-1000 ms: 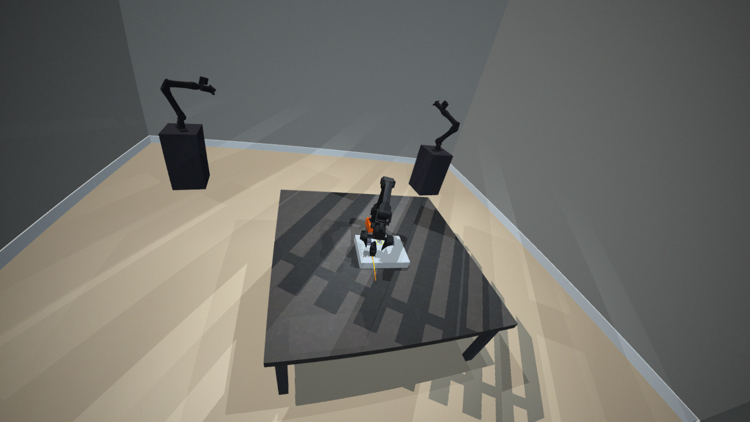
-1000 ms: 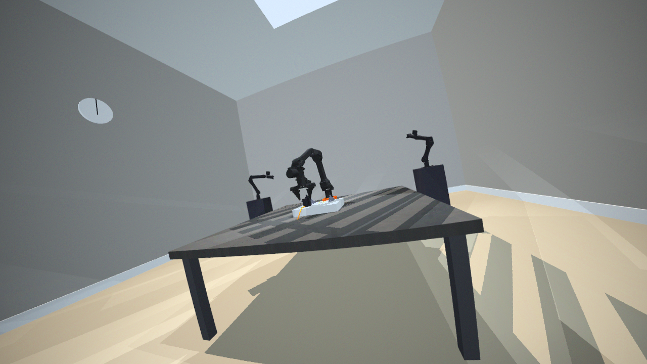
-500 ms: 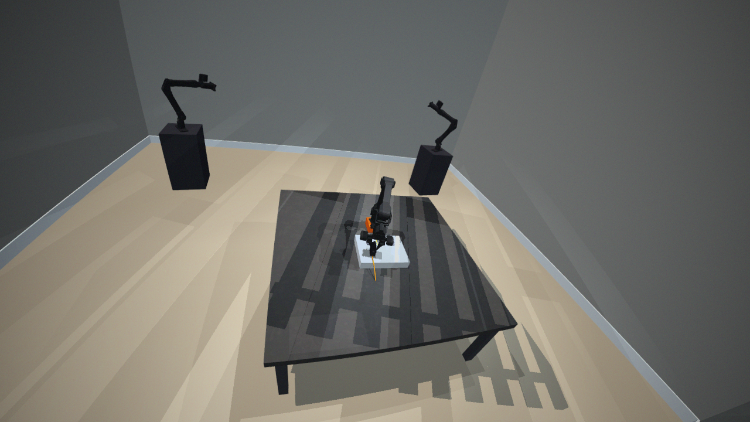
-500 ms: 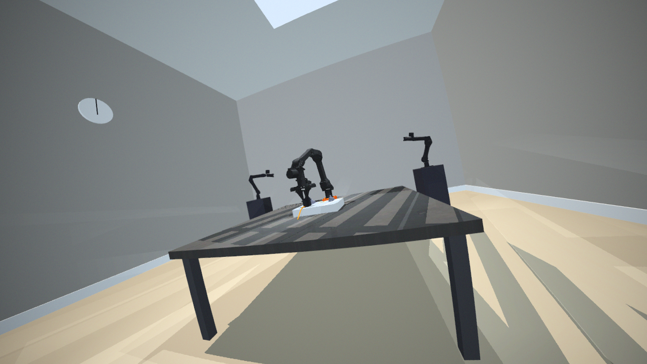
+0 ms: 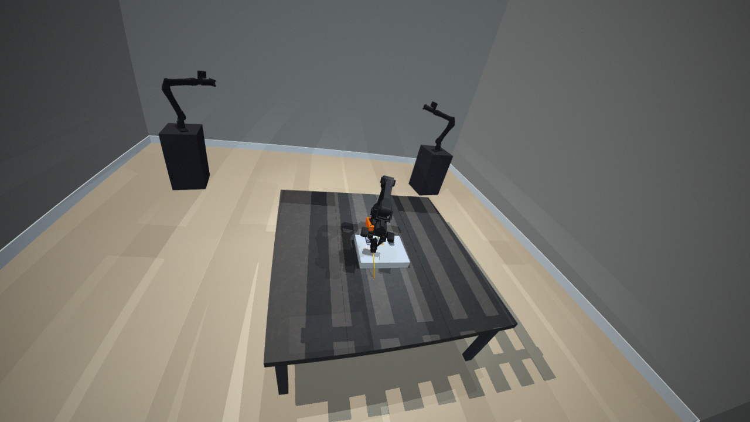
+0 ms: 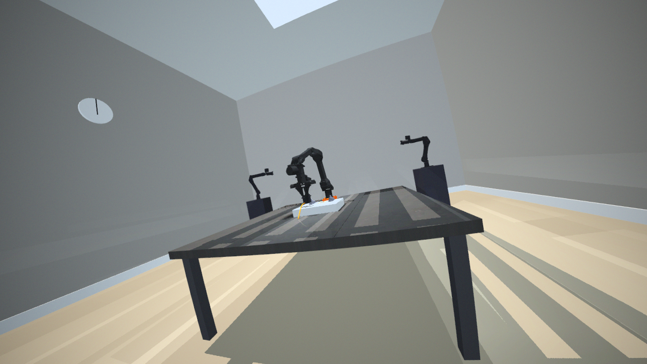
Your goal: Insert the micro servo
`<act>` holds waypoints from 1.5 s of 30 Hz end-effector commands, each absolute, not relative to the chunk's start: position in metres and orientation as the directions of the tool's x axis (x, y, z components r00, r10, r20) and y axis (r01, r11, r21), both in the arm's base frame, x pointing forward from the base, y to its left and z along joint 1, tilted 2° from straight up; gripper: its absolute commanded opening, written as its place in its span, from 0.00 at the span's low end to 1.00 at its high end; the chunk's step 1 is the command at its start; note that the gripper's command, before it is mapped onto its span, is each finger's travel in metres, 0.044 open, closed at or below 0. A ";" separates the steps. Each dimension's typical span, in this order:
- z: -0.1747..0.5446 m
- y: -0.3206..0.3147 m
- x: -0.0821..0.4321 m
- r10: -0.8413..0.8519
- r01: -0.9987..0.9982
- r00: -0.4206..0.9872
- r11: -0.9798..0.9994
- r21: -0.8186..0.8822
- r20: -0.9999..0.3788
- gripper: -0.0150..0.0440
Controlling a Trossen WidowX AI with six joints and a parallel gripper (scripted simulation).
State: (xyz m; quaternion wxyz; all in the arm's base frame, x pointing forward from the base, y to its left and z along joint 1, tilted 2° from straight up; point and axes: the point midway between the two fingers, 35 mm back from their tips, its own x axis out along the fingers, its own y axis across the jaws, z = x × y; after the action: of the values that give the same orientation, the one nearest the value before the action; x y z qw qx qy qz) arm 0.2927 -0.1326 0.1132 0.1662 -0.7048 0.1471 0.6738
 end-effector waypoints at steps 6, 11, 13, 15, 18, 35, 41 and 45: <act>0.120 -0.132 0.291 0.011 -0.427 0.057 -0.904 -0.034 -0.998 0.25; 0.120 -0.133 0.285 0.006 -0.435 0.055 -0.900 -0.029 -0.998 0.25; 0.120 -0.134 0.279 0.001 -0.442 0.052 -0.896 -0.024 -0.999 0.25; 0.119 -0.135 0.273 -0.003 -0.450 0.049 -0.893 -0.019 -0.999 0.25; 0.119 -0.134 0.271 -0.005 -0.453 0.048 -0.891 -0.017 -0.999 0.25; 0.120 -0.078 0.280 0.001 -0.453 0.050 -0.891 -0.023 -0.999 0.25; 0.120 -0.058 0.284 0.004 -0.441 0.051 -0.897 -0.026 -0.999 0.25; 0.120 -0.058 0.284 0.005 -0.426 0.051 -0.905 -0.027 -0.999 0.25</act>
State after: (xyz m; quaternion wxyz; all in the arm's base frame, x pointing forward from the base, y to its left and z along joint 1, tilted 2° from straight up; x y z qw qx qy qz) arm 0.2837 -0.0583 0.1182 0.1638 -0.7034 0.1494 0.6754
